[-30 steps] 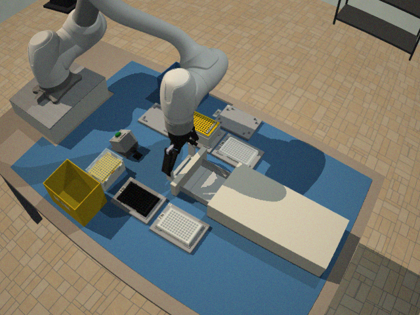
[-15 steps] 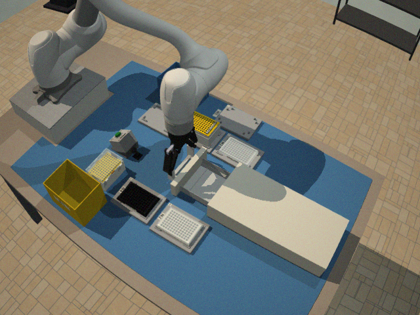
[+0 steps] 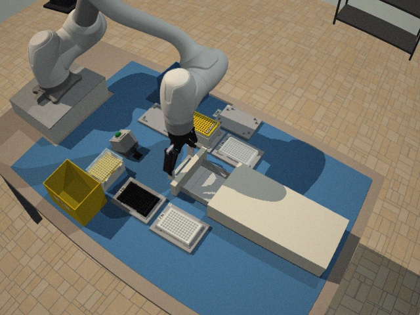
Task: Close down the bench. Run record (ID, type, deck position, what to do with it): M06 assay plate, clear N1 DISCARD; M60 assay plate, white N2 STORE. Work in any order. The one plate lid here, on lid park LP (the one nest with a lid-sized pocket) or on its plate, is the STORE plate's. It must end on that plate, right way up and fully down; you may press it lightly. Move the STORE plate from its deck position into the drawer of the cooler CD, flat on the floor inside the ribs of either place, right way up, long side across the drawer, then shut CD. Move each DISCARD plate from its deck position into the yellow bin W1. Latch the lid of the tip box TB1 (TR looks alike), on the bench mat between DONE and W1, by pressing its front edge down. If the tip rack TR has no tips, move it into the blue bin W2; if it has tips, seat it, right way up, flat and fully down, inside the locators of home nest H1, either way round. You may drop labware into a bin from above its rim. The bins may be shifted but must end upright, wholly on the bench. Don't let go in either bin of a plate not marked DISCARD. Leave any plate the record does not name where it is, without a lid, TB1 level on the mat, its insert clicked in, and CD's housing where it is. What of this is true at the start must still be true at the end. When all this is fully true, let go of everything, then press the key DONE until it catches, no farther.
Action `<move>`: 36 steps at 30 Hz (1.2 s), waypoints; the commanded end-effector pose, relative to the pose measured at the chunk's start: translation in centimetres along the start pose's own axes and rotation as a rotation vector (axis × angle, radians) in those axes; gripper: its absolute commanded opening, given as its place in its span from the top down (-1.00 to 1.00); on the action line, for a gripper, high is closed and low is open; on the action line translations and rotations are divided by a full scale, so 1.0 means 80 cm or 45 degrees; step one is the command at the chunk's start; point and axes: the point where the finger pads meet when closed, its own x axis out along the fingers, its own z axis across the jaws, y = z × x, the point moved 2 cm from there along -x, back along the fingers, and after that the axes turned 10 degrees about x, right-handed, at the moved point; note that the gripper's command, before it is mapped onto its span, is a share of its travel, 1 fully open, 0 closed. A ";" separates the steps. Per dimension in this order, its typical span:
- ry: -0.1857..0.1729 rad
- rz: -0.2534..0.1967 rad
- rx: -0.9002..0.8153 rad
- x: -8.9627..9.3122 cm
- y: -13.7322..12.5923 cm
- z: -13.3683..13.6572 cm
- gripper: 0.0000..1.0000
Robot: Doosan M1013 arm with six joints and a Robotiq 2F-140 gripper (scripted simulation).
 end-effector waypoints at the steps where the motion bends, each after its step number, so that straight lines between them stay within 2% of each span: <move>1: 0.000 0.000 0.000 0.000 0.000 0.000 1.00; 29: 0.000 0.000 0.000 0.000 0.000 0.000 1.00; 36: 0.000 0.000 0.000 0.000 -0.010 0.002 1.00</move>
